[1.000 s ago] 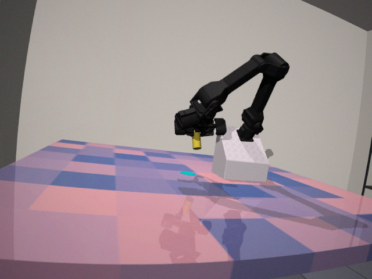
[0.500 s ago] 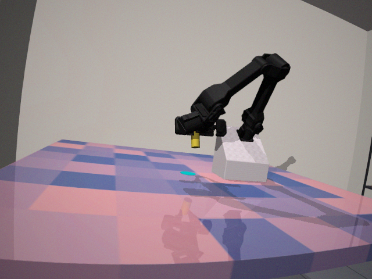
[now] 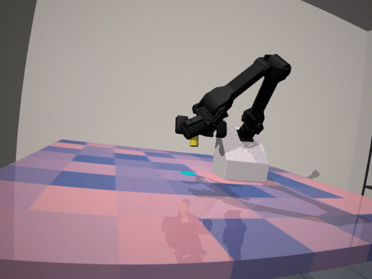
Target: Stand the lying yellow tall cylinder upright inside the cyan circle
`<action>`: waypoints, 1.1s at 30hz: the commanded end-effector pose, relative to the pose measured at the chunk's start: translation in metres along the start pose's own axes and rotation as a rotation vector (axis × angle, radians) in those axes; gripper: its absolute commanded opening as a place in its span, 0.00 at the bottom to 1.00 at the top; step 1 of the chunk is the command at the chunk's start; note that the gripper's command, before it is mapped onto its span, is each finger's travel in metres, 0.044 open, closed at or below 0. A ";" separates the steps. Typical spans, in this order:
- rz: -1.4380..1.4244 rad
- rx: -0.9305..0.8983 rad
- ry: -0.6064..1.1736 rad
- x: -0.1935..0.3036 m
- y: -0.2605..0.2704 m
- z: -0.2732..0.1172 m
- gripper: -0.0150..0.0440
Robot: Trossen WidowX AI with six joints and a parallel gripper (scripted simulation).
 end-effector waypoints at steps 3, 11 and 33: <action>0.015 -0.034 -0.031 0.000 0.001 -0.004 0.43; 0.019 -0.046 -0.041 0.000 0.001 -0.006 0.43; 0.014 -0.046 -0.031 0.033 0.001 0.004 0.43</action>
Point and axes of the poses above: the point midway between the two fingers, 35 mm back from their tips, its own z axis out along the fingers, its own y axis across the jaws, x = y × z, the point moved 3 cm from there along -z, back along the fingers, and after that the axes turned 6 degrees about z, right-handed, at the moved point
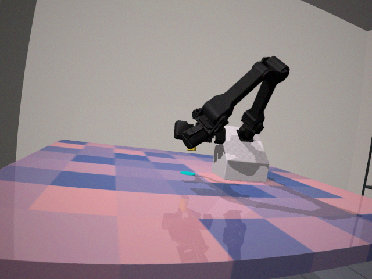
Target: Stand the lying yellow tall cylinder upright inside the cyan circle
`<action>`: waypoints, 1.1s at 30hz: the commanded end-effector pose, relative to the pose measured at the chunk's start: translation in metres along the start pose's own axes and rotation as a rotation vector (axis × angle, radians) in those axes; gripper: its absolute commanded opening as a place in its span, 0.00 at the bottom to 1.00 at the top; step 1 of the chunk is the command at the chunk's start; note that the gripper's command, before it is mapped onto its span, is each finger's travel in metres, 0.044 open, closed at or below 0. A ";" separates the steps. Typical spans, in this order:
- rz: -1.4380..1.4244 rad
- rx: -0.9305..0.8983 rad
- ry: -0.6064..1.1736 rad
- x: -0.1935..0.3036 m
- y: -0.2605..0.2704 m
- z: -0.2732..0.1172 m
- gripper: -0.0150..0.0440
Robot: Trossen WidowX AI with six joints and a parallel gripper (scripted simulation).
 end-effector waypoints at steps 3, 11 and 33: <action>-0.002 0.004 0.005 0.027 -0.002 0.008 0.43; 0.001 0.006 -0.001 0.060 -0.008 0.017 0.43; -0.006 0.006 -0.006 0.078 -0.010 0.033 0.48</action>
Point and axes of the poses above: the point midway between the two fingers, 35 mm back from their tips, its own z axis out along the fingers, its own y axis across the jaws, x = y × z, the point moved 3 cm from there along -z, back along the fingers, and after that the axes turned 6 degrees about z, right-handed, at the moved point
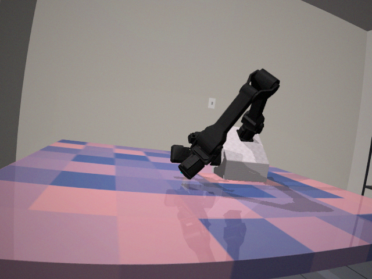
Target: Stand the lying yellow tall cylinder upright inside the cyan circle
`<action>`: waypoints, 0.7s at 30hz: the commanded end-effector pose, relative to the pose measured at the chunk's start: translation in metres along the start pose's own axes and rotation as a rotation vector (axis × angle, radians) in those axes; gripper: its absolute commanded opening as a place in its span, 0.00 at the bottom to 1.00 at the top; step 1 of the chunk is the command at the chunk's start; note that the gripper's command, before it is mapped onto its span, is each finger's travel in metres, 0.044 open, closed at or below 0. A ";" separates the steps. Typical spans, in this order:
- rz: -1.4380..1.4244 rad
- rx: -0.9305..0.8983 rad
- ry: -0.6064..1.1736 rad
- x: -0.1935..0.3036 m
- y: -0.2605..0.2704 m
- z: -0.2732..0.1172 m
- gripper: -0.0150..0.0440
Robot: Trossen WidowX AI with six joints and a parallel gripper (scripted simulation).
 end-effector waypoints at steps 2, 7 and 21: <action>0.004 0.002 0.001 0.000 0.000 0.000 0.57; 0.004 0.002 0.001 0.000 0.000 0.000 0.79; 0.009 0.001 0.003 -0.036 0.006 -0.016 0.93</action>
Point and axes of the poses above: the point midway between the two fingers, 35 mm back from their tips, its own z axis out along the fingers, its own y axis across the jaws, x = y × z, the point moved 3 cm from there along -z, back along the fingers, and after that the axes turned 6 degrees about z, right-handed, at the moved point
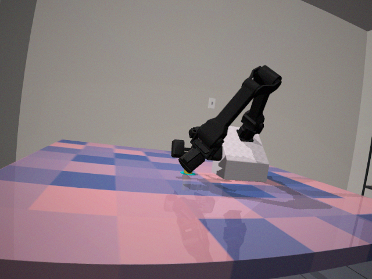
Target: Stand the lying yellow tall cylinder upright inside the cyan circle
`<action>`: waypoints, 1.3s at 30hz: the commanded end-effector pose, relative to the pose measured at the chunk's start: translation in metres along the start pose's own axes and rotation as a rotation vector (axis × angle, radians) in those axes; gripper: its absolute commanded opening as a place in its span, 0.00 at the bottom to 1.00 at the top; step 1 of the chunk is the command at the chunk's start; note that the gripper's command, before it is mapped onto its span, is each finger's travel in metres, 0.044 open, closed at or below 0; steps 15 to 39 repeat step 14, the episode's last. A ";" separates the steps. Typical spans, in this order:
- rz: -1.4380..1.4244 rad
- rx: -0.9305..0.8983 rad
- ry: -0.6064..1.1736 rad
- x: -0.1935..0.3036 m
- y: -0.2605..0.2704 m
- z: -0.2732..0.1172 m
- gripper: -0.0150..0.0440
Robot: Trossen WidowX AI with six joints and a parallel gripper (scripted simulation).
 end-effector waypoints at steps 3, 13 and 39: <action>0.011 -0.008 0.002 -0.039 0.005 -0.016 0.93; -0.009 0.072 0.058 -0.067 0.003 -0.016 0.93; -0.023 0.122 0.102 -0.071 0.002 -0.011 0.93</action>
Point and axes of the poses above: the point midway between the two fingers, 35 mm back from their tips, its own z axis out along the fingers, its own y axis across the jaws, x = y × z, the point moved 3 cm from there along -z, back along the fingers, and after that the axes turned 6 degrees about z, right-handed, at the moved point
